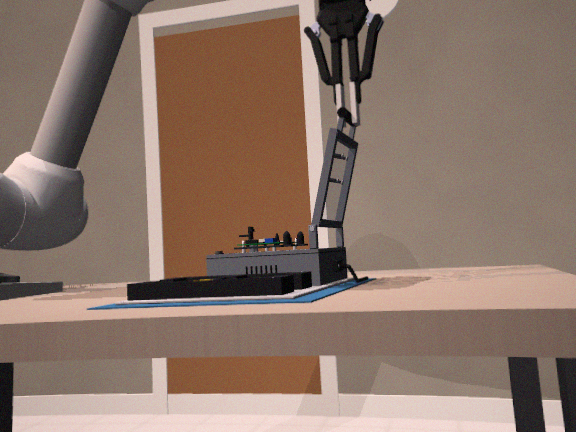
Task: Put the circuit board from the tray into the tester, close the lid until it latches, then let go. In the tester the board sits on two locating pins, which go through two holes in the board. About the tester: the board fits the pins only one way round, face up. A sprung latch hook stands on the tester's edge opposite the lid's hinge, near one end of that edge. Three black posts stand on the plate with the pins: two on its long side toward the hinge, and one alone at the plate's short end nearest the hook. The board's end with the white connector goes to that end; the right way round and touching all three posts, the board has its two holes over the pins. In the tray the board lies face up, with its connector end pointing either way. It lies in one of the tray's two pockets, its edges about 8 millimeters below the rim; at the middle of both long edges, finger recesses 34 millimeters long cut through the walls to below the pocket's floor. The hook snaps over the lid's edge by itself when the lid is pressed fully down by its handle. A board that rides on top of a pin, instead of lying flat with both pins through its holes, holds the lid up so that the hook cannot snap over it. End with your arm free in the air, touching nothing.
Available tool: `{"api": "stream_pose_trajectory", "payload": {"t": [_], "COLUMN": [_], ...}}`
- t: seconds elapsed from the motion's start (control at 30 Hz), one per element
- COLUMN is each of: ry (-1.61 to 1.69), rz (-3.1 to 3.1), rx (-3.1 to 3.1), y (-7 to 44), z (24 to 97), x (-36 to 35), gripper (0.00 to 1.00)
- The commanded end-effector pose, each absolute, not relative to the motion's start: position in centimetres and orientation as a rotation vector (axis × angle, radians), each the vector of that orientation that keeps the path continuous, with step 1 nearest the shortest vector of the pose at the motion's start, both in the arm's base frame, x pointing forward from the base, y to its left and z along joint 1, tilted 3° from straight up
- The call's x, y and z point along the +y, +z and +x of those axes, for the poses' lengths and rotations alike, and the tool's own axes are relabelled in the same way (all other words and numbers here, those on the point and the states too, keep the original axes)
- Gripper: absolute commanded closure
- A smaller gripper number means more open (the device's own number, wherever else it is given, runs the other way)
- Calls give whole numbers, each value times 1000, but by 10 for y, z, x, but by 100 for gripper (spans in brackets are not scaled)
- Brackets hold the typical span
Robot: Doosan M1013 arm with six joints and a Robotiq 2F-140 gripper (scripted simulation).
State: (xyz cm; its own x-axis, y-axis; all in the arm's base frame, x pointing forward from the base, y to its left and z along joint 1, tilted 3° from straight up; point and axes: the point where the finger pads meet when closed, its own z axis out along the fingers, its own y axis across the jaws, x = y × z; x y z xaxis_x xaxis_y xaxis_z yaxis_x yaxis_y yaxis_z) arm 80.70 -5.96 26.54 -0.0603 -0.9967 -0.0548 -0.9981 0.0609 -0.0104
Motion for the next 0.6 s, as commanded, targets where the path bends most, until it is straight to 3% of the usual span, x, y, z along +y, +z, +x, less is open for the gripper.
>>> {"api": "stream_pose_trajectory", "payload": {"t": [0.0, 0.57], "ry": [47, 47], "rz": [-2121, -2121], "rx": [2253, 2253], "y": [266, 266], "z": [807, 804], "x": [-60, -59], "gripper": [100, 100]}}
